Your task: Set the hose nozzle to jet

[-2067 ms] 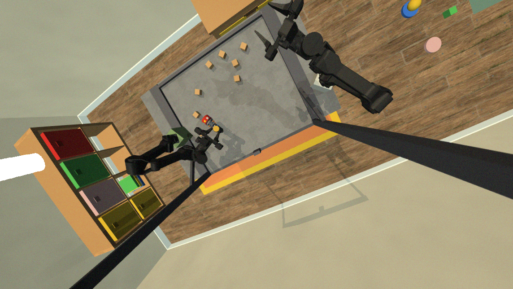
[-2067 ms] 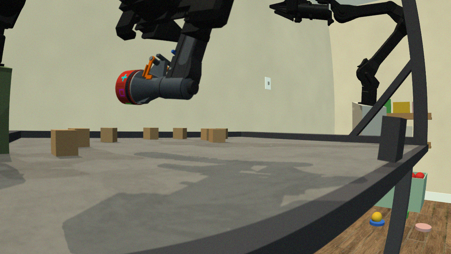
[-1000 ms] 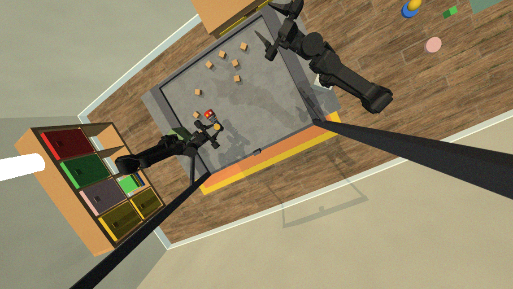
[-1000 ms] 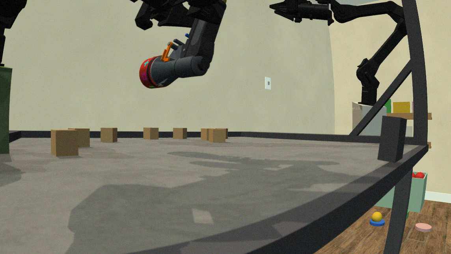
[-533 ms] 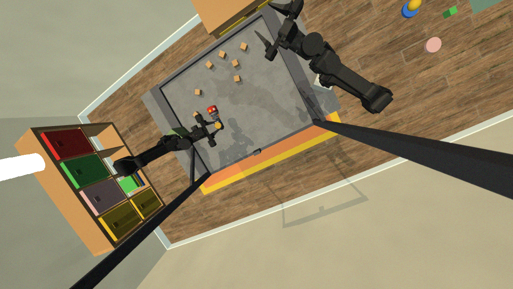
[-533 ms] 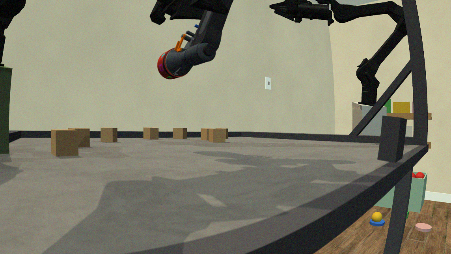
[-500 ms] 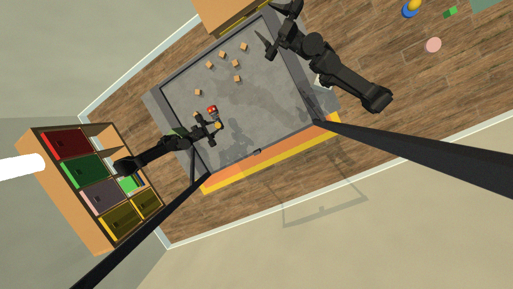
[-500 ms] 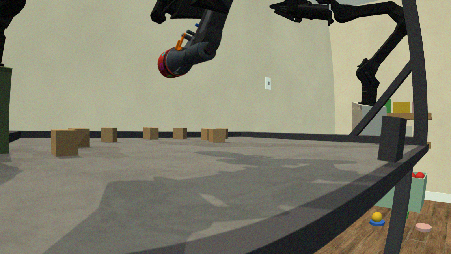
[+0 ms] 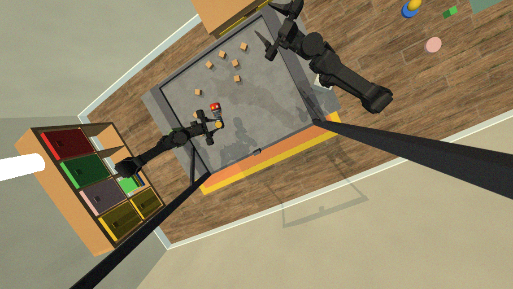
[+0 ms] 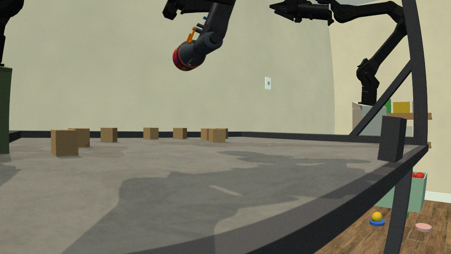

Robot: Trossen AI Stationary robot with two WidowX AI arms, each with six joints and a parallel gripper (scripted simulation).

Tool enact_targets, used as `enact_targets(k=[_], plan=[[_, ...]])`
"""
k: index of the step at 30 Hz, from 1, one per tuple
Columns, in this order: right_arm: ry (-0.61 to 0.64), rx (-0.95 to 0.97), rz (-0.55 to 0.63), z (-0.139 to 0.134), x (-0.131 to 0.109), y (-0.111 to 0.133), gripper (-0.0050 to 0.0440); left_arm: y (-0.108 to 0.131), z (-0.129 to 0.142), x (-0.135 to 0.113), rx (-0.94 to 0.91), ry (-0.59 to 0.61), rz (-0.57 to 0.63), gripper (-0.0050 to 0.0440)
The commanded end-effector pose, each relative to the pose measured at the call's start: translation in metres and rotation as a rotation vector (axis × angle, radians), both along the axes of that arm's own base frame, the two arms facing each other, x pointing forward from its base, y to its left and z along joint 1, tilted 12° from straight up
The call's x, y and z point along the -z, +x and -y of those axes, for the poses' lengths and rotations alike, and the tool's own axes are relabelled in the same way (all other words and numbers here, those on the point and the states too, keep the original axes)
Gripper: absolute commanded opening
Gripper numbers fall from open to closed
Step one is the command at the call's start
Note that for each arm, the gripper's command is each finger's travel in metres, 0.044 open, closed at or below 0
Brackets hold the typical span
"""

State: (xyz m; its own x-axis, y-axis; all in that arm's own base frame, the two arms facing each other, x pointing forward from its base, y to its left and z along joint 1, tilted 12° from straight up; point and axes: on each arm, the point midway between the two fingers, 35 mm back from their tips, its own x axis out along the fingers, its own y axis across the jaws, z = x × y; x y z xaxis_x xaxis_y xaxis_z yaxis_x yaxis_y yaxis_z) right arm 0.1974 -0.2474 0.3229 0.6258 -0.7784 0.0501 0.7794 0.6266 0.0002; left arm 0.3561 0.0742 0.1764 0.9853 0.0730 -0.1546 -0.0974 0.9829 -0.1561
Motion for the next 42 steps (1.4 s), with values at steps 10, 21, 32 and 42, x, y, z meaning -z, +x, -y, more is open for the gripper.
enact_targets(k=[10,21,32,42], plan=[[-0.014,-0.001,0.011,-0.001,-0.007,-0.001,0.0407,0.018,-0.020,-0.045,0.182,0.040,0.086,0.0167],[-0.014,-0.001,0.011,-0.001,-0.007,-0.001,0.0407,0.028,-0.030,-0.062,0.307,0.045,0.102,0.0167],[-0.014,-0.001,0.011,-0.001,-0.007,-0.001,0.0407,0.027,-0.030,-0.062,0.307,0.045,0.102,0.0167],[-0.016,-0.015,-0.011,0.000,-0.002,0.007,0.0407,0.027,-0.030,-0.062,0.307,0.045,0.102,0.0167]])
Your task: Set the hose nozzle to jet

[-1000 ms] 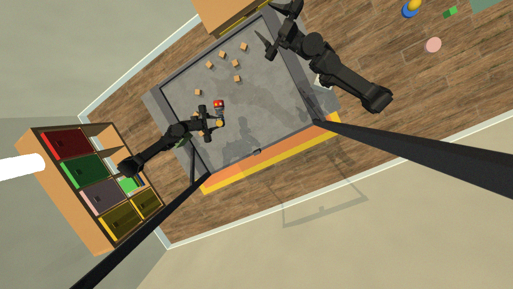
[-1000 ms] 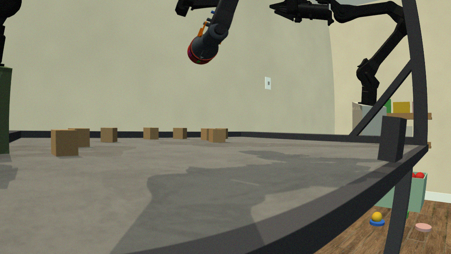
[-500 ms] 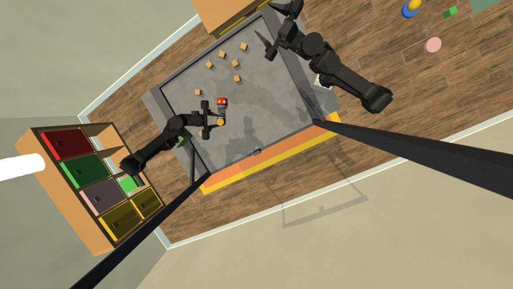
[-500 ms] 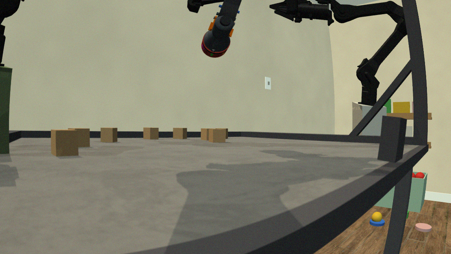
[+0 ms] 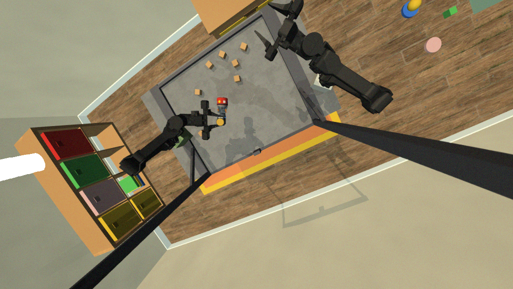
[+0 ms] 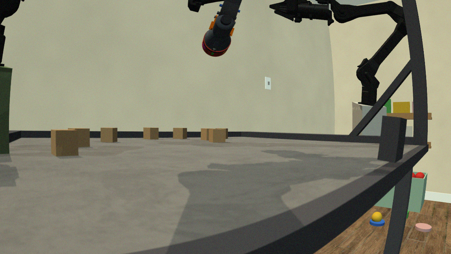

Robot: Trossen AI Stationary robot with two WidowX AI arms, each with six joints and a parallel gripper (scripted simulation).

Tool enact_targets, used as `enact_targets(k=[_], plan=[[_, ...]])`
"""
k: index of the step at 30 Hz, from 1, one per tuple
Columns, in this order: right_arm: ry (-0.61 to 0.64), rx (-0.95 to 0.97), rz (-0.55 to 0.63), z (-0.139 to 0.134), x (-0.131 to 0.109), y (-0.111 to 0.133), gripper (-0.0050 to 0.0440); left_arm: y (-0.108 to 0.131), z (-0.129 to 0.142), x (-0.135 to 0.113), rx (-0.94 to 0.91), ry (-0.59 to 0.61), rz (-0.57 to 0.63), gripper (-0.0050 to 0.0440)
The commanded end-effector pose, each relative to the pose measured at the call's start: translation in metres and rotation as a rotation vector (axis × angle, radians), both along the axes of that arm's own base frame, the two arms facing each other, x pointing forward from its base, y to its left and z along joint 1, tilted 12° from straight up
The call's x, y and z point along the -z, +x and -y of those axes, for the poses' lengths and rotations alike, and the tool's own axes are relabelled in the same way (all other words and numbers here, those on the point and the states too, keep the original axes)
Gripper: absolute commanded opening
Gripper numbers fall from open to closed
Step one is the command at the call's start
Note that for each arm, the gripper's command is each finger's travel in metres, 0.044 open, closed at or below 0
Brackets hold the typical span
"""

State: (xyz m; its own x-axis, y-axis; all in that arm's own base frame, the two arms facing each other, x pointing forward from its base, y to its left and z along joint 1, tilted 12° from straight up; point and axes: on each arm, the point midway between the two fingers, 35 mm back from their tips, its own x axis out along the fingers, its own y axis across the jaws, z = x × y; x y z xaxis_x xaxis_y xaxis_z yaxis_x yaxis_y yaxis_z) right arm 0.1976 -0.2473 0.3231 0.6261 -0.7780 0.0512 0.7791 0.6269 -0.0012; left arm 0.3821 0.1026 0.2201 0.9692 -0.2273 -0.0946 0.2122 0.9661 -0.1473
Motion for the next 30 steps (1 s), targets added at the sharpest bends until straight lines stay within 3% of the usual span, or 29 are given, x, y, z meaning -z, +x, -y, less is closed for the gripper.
enact_targets(k=[1,12,14,30], plan=[[-0.027,-0.021,-0.025,0.000,0.000,0.011,0.0407,0.001,-0.001,-0.018,0.001,0.033,0.046,0.0167],[-0.240,-0.109,-0.238,-0.012,0.026,0.082,0.0407,0.001,-0.001,-0.018,0.001,0.033,0.046,0.0167],[-0.240,-0.109,-0.238,-0.012,0.026,0.082,0.0407,0.001,-0.001,-0.018,0.001,0.033,0.046,0.0167],[-0.521,-0.226,-0.467,-0.064,0.073,0.164,0.0407,0.001,-0.001,-0.018,0.001,0.033,0.046,0.0167]])
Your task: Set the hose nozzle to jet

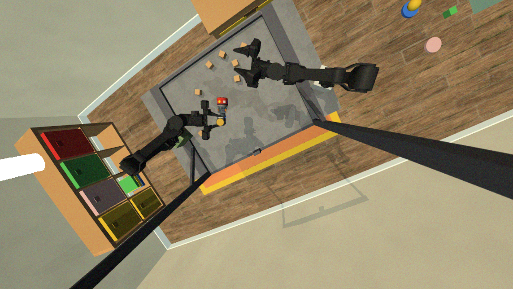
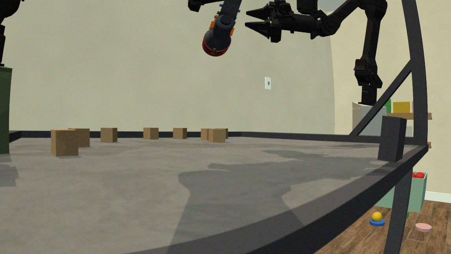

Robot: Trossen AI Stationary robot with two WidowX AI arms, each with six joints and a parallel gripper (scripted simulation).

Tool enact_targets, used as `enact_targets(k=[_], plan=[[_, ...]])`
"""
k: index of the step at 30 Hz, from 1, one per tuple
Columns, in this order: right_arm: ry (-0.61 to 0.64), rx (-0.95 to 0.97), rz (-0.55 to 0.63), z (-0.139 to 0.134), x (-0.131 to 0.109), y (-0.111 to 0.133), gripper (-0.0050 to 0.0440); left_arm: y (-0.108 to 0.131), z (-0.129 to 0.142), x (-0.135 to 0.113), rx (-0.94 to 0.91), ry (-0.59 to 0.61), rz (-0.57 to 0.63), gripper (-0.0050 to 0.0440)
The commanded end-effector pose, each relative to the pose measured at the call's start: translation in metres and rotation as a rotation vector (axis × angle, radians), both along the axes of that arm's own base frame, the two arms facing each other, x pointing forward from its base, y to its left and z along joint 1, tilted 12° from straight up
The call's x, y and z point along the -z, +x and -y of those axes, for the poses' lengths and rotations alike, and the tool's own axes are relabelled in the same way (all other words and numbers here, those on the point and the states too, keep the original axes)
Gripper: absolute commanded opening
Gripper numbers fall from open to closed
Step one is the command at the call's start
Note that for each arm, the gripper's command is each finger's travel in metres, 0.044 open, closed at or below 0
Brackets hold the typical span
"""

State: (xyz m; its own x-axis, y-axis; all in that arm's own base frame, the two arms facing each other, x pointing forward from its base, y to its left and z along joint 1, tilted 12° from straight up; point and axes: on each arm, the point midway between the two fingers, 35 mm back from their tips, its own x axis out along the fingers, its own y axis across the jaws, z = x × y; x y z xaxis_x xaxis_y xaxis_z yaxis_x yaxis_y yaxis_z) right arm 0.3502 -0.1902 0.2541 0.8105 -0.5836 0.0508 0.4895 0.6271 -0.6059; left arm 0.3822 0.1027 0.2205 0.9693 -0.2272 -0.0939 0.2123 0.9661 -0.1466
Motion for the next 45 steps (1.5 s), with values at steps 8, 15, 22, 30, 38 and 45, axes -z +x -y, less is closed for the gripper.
enact_targets(k=[8,15,22,30,38,45], plan=[[-0.184,-0.066,-0.102,-0.041,0.028,0.040,0.0407,0.001,-0.001,-0.018,0.001,0.033,0.045,0.0167],[-0.323,-0.120,-0.179,-0.079,0.052,0.062,0.0407,0.001,-0.001,-0.018,0.001,0.033,0.045,0.0167],[-0.423,-0.158,-0.226,-0.108,0.070,0.072,0.0407,0.001,-0.001,-0.018,0.001,0.033,0.045,0.0167],[-0.590,-0.215,-0.298,-0.157,0.100,0.081,0.0407,0.001,-0.001,-0.018,0.001,0.033,0.045,0.0167],[-0.606,-0.213,-0.296,-0.160,0.098,0.081,0.0407,0.001,-0.001,-0.018,0.001,0.033,0.045,0.0167],[-0.601,-0.225,-0.304,-0.158,0.102,0.090,0.0407,0.001,-0.001,-0.018,0.001,0.033,0.045,0.0167]])
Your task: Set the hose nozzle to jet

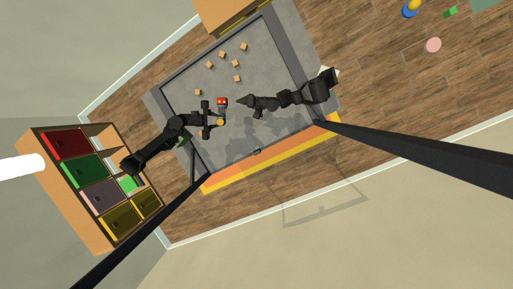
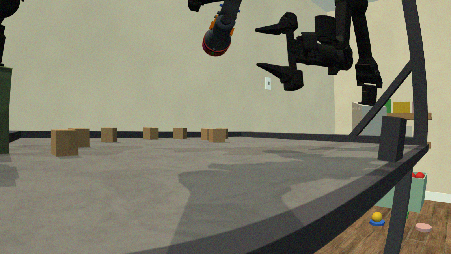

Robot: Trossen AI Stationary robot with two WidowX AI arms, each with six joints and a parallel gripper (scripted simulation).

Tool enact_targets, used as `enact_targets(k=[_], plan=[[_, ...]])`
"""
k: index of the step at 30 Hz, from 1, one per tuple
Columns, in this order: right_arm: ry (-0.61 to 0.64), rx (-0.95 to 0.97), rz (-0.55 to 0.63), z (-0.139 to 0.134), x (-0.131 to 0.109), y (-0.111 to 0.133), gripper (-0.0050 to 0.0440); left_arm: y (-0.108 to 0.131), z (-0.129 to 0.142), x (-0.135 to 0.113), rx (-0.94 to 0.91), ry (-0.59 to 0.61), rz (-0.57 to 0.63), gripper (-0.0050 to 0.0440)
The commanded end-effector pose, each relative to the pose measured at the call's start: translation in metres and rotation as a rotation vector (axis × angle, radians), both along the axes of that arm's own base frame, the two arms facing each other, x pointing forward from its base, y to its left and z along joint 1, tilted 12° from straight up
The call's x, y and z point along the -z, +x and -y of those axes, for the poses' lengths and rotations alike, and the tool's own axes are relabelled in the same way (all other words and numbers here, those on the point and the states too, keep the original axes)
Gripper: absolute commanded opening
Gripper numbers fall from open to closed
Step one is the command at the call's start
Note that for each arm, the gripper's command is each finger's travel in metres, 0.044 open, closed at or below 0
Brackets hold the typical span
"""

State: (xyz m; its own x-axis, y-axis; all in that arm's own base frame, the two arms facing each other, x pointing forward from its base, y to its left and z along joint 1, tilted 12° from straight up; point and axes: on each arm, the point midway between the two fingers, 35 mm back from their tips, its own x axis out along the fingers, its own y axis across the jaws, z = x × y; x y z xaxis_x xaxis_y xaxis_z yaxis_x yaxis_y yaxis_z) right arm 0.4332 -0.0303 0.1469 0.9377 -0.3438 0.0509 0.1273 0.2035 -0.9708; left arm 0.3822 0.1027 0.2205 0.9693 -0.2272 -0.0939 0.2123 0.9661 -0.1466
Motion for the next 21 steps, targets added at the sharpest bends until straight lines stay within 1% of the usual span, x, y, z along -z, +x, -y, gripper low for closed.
enact_targets(k=[1,21], plan=[[0.004,-0.002,0.015,0.002,-0.006,0.008,0.0407,0.001,-0.001,-0.018,0.001,0.033,0.045,0.0167],[0.001,-0.002,0.016,0.012,-0.009,0.036,0.0407,0.001,-0.001,-0.018,0.001,0.033,0.045,0.0167]])
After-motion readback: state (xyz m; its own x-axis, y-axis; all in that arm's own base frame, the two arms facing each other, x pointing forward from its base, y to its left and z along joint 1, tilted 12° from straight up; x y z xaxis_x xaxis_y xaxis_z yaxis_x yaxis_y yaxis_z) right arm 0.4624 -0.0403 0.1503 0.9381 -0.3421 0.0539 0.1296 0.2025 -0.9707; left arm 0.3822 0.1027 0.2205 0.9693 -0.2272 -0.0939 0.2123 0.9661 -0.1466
